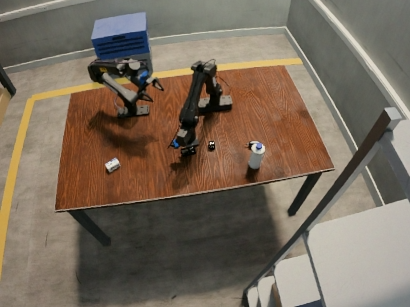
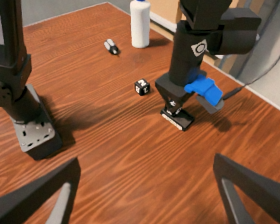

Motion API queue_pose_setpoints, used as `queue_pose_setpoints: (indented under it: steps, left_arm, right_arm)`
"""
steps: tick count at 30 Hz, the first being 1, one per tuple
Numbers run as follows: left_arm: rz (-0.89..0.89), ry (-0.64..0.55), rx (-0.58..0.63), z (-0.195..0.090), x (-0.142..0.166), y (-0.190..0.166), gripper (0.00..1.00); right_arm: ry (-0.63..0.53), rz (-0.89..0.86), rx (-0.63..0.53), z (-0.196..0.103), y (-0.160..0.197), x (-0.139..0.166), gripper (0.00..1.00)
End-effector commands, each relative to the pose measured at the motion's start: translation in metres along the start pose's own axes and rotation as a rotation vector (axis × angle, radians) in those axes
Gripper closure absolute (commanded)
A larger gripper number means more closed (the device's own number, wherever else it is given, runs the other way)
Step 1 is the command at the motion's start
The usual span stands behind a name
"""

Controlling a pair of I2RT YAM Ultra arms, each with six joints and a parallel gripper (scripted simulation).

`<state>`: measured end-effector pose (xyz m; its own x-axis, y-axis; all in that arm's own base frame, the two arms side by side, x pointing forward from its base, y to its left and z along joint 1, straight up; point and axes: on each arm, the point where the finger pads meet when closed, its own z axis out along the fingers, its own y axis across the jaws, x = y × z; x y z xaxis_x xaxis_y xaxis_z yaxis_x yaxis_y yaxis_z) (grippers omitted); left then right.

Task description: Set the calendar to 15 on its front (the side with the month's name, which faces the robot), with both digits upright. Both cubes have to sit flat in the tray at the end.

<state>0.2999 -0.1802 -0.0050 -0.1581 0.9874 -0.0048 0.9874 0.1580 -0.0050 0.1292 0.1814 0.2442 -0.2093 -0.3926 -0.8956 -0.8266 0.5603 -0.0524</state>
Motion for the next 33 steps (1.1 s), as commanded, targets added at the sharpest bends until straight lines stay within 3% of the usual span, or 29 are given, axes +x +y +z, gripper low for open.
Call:
queue_pose_setpoints:
  steps: [1, 3, 4, 9, 15, 22, 26, 33]
  left_arm:
    - [0.003, -0.013, -0.026, -0.005, -0.002, 0.000, 1.00]
    - [0.002, -0.008, -0.020, -0.009, -0.002, -0.001, 0.77]
    - [0.002, -0.004, -0.015, -0.011, 0.000, -0.002, 0.74]
    - [0.003, -0.011, -0.023, -0.046, -0.003, 0.000, 0.74]
    - [0.003, -0.011, -0.023, -0.060, -0.003, 0.000, 0.74]
    - [-0.037, -0.070, -0.053, -0.054, -0.010, -0.005, 0.74]
    - [-0.061, -0.108, -0.064, -0.049, -0.002, -0.034, 0.74]
    - [-0.068, -0.093, -0.061, -0.037, 0.017, -0.067, 0.74]
  right_arm:
    - [-0.017, 0.000, -0.003, -0.007, 0.000, -0.005, 0.00]
    - [-0.017, 0.000, -0.003, -0.007, 0.000, -0.005, 0.00]
    - [-0.017, 0.000, -0.003, -0.007, 0.000, -0.005, 0.00]
    - [-0.017, 0.000, -0.003, -0.007, 0.000, -0.005, 0.00]
    - [-0.017, 0.000, -0.003, -0.007, 0.000, -0.005, 0.00]
    - [0.085, -0.098, -0.103, -0.012, 0.015, 0.015, 0.00]
    - [0.185, -0.157, -0.187, -0.020, 0.020, 0.024, 0.00]
    - [0.228, -0.176, -0.248, -0.029, 0.023, 0.022, 0.00]
